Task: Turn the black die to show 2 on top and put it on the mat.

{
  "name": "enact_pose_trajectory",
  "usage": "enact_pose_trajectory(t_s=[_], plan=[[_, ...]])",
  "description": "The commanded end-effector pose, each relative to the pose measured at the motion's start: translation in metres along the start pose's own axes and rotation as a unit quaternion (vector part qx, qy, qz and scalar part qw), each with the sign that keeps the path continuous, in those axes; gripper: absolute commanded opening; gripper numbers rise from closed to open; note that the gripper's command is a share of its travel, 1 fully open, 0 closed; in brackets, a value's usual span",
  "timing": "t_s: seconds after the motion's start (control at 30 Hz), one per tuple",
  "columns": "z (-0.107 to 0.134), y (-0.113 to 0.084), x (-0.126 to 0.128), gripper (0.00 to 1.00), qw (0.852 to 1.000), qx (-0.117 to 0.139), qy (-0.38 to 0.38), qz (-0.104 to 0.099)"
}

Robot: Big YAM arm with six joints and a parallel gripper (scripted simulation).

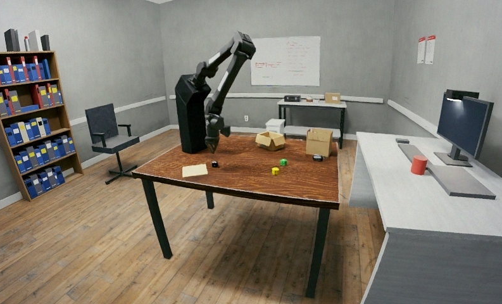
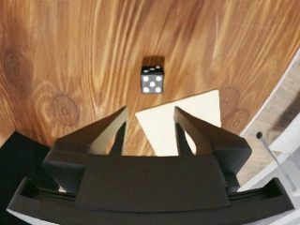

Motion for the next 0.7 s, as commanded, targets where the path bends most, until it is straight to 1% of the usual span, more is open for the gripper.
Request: enact_pose_trajectory(t_s=[0.0,0.13,0.3,0.37,0.4,0.47,0.5,0.57,0.67], plan=[[0.001,-0.007,-0.001,0.45,1.000,-0.001,-0.006,0.006],[0.001,-0.004,-0.001,0.45,1.000,-0.001,-0.006,0.006],[0.002,0.004,0.001,0.45,1.000,-0.001,-0.007,0.002],[0.002,0.004,0.001,0.45,1.000,-0.001,-0.007,0.002],[0.001,-0.005,0.007,0.45,1.000,0.000,-0.006,-0.001],[0.001,0.004,0.007,0.45,1.000,0.000,-0.006,-0.003],[-0.001,0.007,0.004,0.45,1.000,-0.002,-0.008,-0.001],[-0.003,0.010,0.003,0.45,1.000,-0.004,-0.007,0.000],[0.001,0.012,0.004,0.45,1.000,0.000,0.000,0.000]])
Point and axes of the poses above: the point where the finger pads meet when closed, its own y axis out along the fingers, its own x axis across the jaws, z = x × y, the point moved 6 cm from there along -y, back along the fingers, and after that the axes turned 9 degrees about -y, right-handed, at the moved point
